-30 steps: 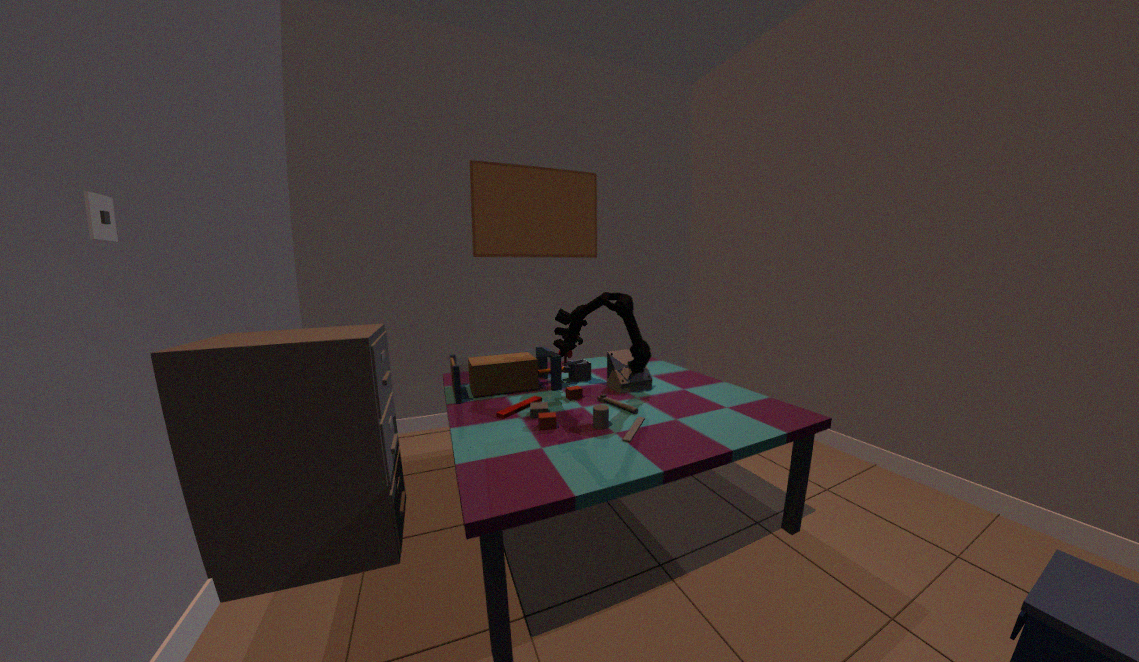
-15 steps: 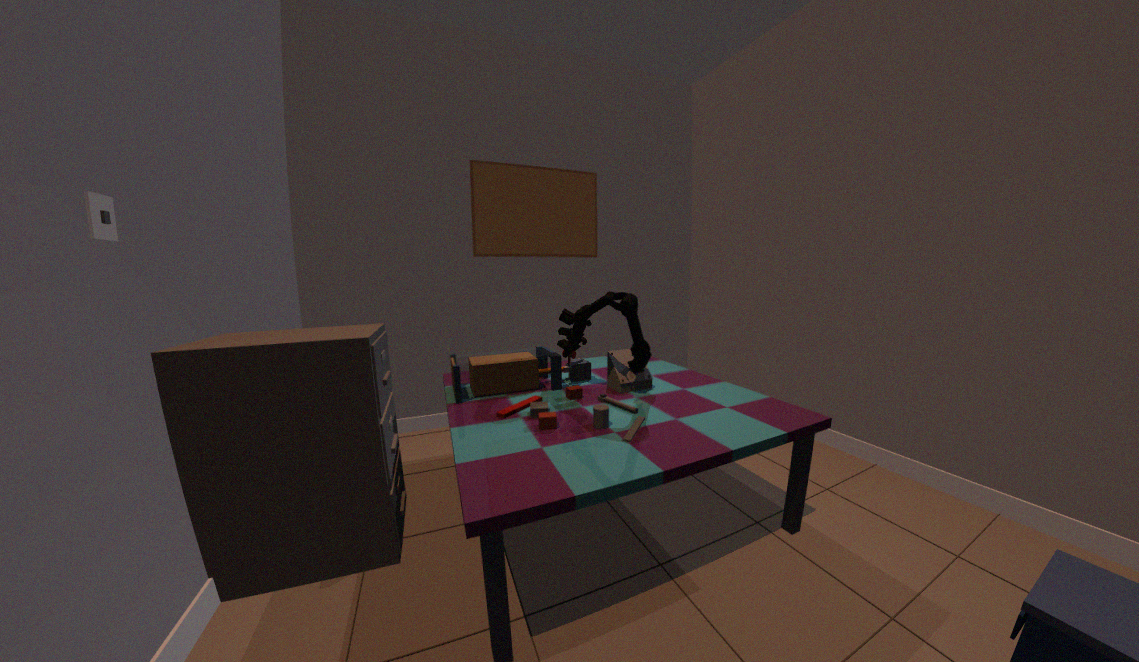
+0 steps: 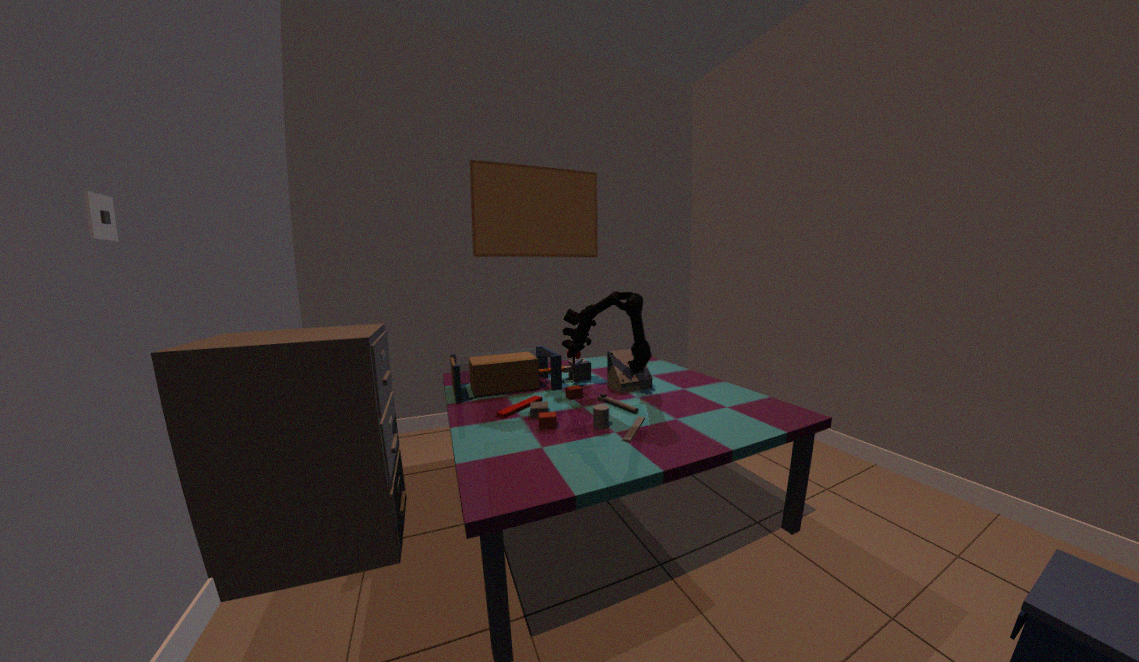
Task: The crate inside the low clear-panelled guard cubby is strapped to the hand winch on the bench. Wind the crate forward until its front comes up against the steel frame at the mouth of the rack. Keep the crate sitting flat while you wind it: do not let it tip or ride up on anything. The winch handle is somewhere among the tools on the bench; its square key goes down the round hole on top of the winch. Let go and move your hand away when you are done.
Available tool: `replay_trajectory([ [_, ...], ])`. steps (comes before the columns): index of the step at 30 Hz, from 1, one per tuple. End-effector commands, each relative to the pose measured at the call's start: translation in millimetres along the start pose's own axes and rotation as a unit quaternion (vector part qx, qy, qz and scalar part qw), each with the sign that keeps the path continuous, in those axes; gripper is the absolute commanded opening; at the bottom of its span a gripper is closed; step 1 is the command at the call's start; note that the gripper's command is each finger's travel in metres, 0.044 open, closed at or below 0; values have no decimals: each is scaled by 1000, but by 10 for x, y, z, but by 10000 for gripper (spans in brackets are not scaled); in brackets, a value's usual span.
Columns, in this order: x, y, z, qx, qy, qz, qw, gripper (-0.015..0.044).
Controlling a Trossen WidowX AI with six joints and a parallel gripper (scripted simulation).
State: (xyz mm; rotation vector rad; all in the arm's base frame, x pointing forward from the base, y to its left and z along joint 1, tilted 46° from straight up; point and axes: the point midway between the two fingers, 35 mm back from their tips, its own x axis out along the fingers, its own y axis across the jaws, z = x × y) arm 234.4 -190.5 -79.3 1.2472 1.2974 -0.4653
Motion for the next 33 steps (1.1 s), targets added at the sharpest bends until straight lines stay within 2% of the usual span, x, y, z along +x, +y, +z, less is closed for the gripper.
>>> replay_trajectory([
  [1,-30,-49,-142,5,11,-2,1000,0],
  [33,-210,-366,-508,6,12,-3,1000,0],
])
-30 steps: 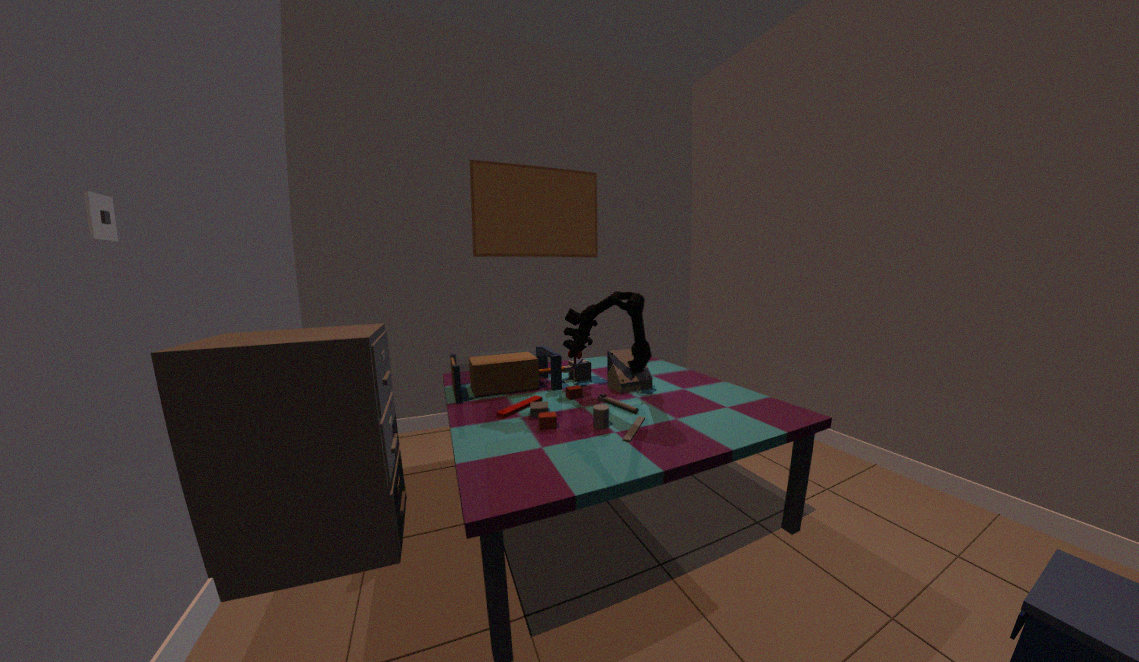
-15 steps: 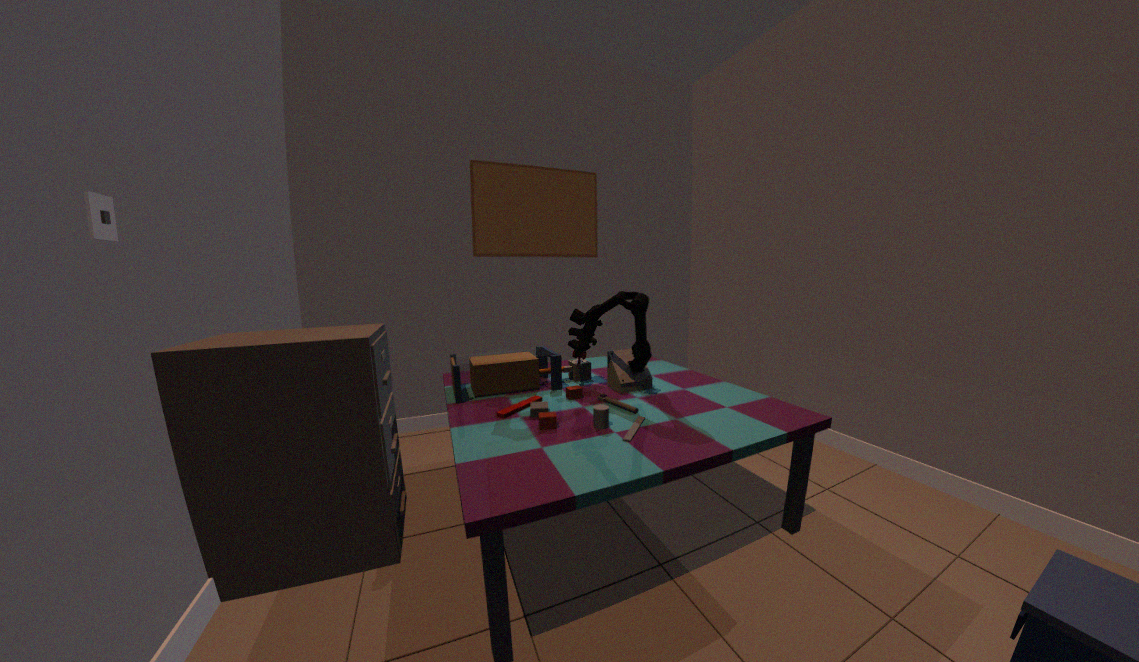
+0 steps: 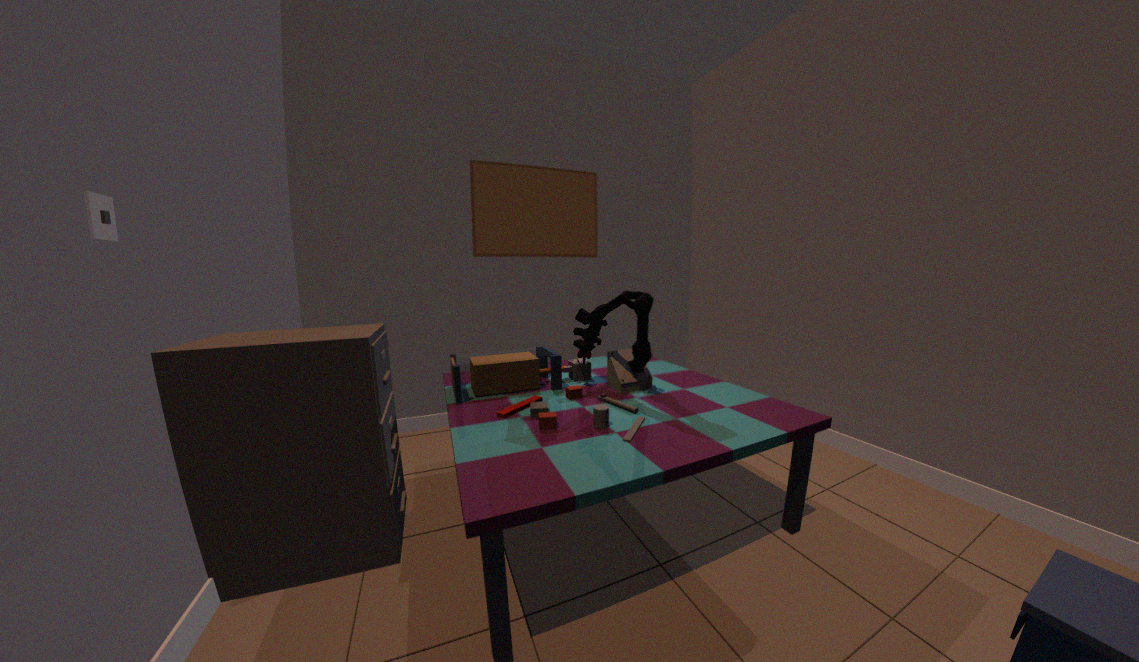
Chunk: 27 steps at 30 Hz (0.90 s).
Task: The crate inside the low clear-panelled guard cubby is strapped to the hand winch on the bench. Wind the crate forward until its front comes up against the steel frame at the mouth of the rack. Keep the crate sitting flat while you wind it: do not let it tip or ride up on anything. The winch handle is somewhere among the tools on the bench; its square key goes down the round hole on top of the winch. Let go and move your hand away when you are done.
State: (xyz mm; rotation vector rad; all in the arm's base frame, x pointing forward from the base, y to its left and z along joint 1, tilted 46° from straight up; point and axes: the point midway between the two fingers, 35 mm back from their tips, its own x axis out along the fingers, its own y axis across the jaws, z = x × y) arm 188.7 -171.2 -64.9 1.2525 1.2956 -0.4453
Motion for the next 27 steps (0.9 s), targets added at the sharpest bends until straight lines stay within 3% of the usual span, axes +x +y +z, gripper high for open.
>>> replay_trajectory([
  [1,-22,-116,-111,9,8,-10,1000,0],
  [27,-109,-500,-275,10,8,-12,1000,0],
])
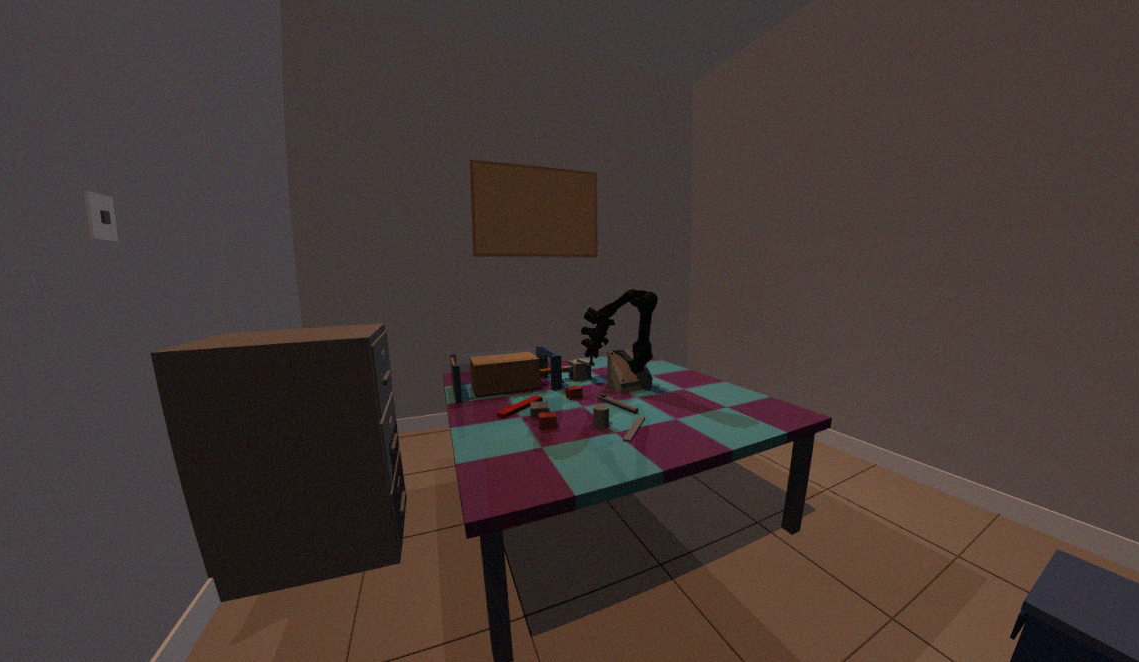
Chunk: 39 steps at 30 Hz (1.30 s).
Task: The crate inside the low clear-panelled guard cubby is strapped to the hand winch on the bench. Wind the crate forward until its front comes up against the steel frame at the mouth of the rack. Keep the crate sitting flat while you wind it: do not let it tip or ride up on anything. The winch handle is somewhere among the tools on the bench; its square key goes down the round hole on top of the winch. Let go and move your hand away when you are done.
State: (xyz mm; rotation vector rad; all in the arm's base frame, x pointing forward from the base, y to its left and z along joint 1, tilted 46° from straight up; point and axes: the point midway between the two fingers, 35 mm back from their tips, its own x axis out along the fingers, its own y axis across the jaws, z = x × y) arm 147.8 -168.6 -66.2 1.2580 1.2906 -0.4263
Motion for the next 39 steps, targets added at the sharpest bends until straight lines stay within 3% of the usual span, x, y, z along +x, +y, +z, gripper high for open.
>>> replay_trajectory([
  [1,-12,-182,-71,13,5,-20,1000,0],
  [39,-15,-800,-29,14,4,-22,1000,0],
])
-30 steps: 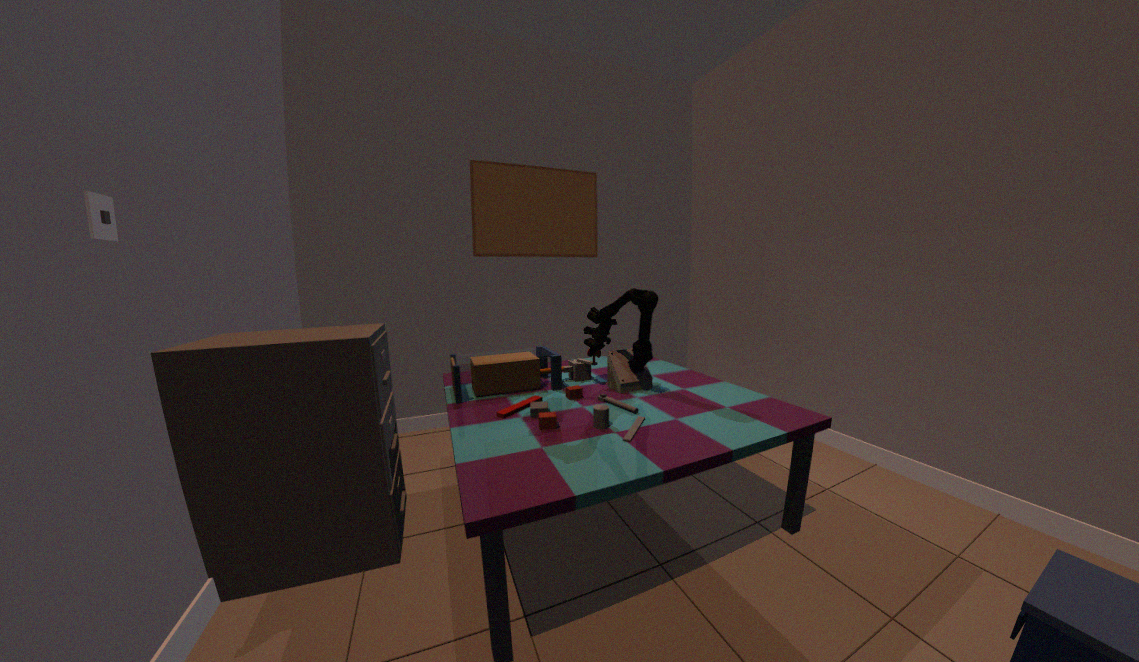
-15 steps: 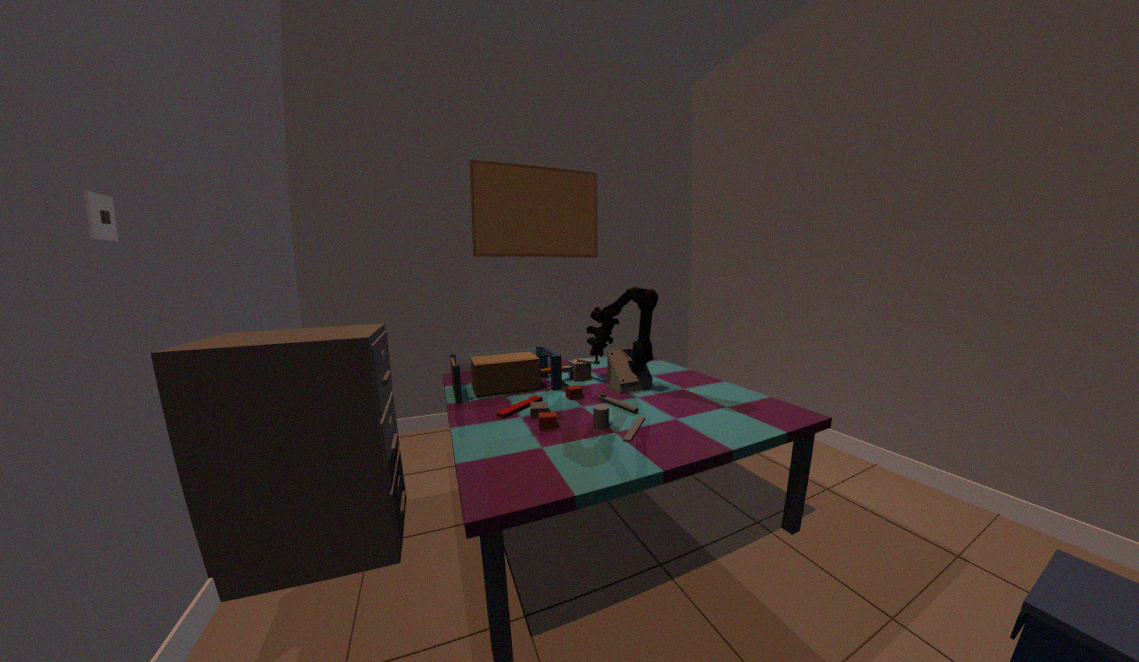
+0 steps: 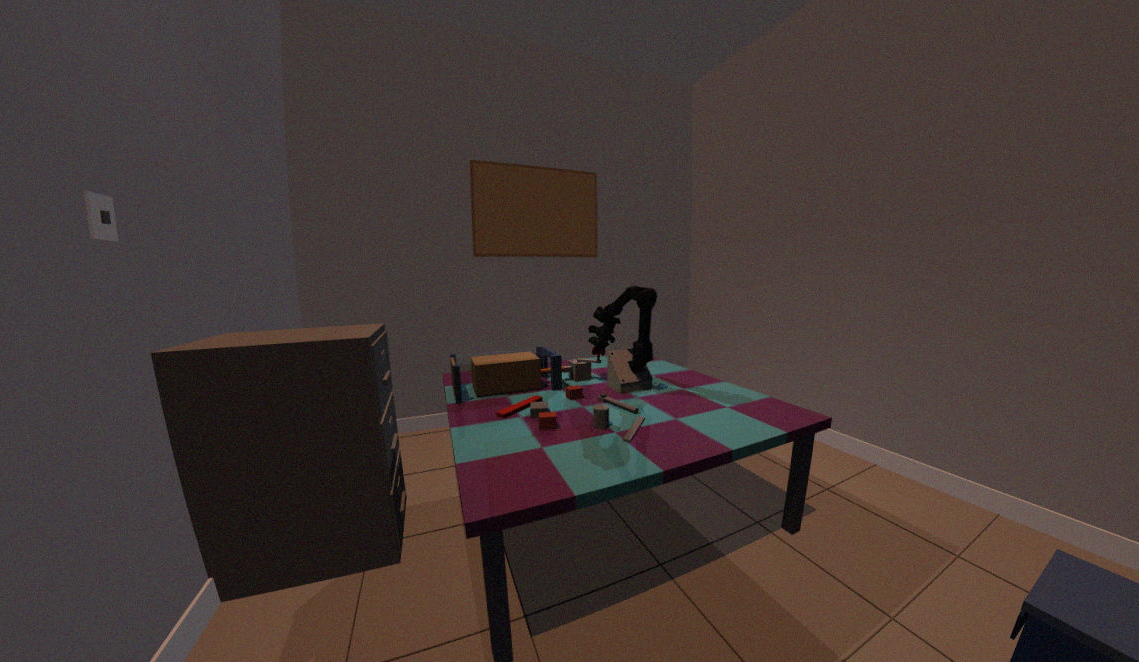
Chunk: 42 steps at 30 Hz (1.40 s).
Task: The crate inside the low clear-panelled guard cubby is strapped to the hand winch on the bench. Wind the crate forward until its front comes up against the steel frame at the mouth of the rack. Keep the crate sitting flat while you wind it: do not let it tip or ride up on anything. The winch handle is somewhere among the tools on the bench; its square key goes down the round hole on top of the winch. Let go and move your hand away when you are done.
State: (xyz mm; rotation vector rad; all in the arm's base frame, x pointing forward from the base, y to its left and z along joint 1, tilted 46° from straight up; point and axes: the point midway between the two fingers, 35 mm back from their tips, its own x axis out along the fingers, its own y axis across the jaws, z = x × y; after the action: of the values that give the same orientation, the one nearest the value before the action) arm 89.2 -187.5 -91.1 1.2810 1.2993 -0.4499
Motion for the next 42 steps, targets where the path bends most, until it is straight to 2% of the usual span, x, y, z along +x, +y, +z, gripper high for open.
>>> replay_trajectory([
  [1,27,-150,41,-2,1,-18,1000,0],
  [42,190,-636,455,-2,-1,-20,1000,0],
])
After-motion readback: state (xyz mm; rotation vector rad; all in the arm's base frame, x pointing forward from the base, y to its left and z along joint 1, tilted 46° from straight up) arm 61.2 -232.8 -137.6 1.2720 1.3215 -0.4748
